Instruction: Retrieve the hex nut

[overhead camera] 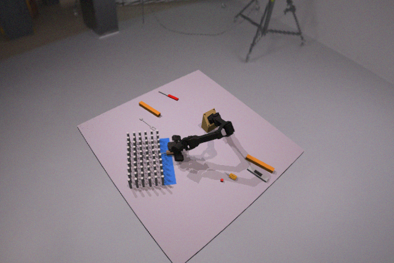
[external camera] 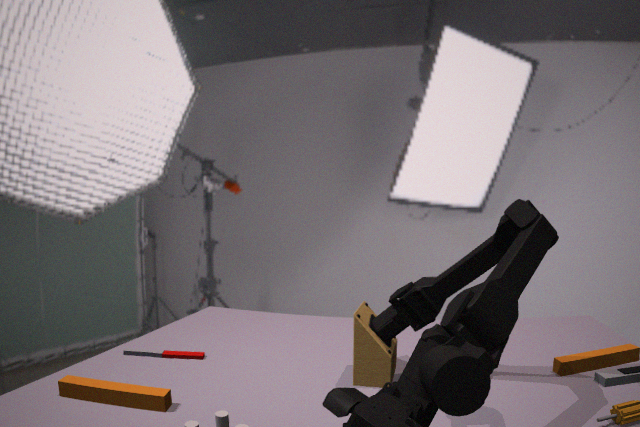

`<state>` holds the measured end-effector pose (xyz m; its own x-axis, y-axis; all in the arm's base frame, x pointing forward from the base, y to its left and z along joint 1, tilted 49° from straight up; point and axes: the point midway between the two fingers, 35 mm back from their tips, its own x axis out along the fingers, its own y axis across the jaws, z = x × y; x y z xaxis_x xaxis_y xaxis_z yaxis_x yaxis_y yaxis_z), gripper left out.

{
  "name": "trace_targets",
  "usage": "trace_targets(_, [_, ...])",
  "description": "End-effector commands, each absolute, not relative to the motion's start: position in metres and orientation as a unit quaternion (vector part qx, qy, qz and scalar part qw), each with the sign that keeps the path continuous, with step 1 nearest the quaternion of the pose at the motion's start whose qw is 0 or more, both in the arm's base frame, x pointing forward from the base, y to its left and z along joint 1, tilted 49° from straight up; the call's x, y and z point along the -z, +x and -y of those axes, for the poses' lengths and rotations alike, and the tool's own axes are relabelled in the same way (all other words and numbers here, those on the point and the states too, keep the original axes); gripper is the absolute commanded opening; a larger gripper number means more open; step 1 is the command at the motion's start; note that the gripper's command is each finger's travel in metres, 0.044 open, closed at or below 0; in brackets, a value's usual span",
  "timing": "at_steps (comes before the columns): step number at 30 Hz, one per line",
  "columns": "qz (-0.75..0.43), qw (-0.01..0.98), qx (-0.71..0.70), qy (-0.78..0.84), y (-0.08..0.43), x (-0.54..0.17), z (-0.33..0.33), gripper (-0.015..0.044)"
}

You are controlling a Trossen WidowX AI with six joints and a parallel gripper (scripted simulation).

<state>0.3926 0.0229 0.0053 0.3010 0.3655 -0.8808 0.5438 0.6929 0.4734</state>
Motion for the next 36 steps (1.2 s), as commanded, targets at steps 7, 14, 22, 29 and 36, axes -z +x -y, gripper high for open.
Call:
trace_targets(7, [-0.59, 0.707, 0.06, 0.385, 0.389, -0.01, -0.029, 0.0])
trace_targets(14, [-0.59, 0.707, 0.06, 0.385, 0.386, -0.013, -0.031, 0.0])
trace_targets(22, [-0.59, 0.707, 0.061, 0.386, 0.381, -0.015, -0.032, 0.0])
trace_targets(29, [-0.59, 0.707, 0.061, 0.386, 0.378, -0.017, -0.034, 0.0])
trace_targets(36, [-0.59, 0.707, 0.061, 0.386, 0.374, -0.019, -0.036, 0.0])
